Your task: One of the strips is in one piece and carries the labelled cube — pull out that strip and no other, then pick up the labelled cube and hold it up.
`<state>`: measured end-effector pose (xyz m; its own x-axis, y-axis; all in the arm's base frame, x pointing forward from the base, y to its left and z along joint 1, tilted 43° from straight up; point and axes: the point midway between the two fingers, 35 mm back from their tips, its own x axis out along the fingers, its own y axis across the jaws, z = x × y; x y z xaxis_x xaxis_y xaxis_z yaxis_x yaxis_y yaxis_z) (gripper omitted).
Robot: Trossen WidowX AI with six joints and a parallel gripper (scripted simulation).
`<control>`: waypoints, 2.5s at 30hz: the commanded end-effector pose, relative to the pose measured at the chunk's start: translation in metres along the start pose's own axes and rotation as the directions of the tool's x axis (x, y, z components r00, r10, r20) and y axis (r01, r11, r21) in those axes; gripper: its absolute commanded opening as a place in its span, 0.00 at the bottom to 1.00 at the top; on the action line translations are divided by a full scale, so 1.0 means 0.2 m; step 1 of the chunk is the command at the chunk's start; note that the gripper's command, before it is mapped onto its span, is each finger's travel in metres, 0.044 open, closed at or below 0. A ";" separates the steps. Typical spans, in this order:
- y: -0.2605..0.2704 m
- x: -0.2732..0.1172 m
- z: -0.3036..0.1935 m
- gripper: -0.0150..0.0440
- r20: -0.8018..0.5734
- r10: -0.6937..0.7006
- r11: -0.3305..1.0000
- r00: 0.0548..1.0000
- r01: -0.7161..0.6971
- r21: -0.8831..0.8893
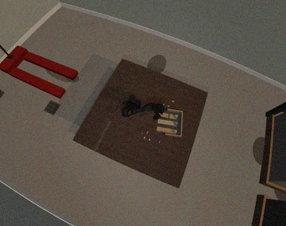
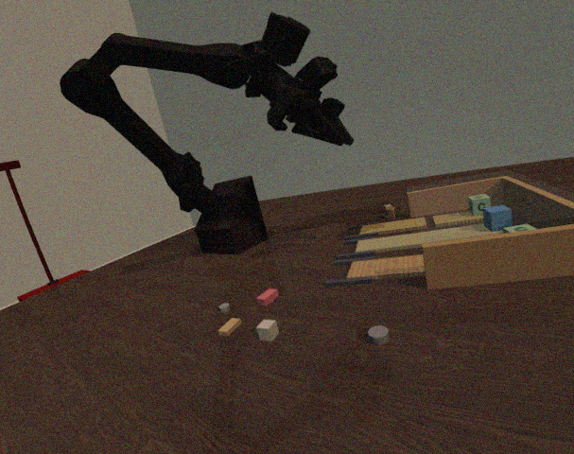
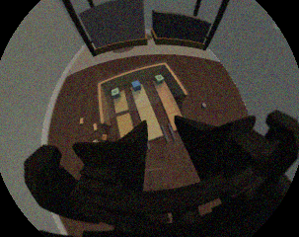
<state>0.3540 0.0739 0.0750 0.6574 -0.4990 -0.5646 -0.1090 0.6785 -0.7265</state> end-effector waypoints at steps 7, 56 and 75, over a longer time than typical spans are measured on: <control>-0.23 0.34 -0.01 0.25 -0.382 0.024 0.993 0.924 -0.066 -0.097; -0.44 0.75 -0.30 0.25 -0.643 0.067 0.981 0.763 -0.167 -0.096; -0.43 0.81 -0.35 0.25 -0.643 0.065 0.981 0.763 -0.166 -0.097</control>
<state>0.4175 -0.1032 0.0189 0.0155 -0.6832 -0.7301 -0.2827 0.6974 -0.6586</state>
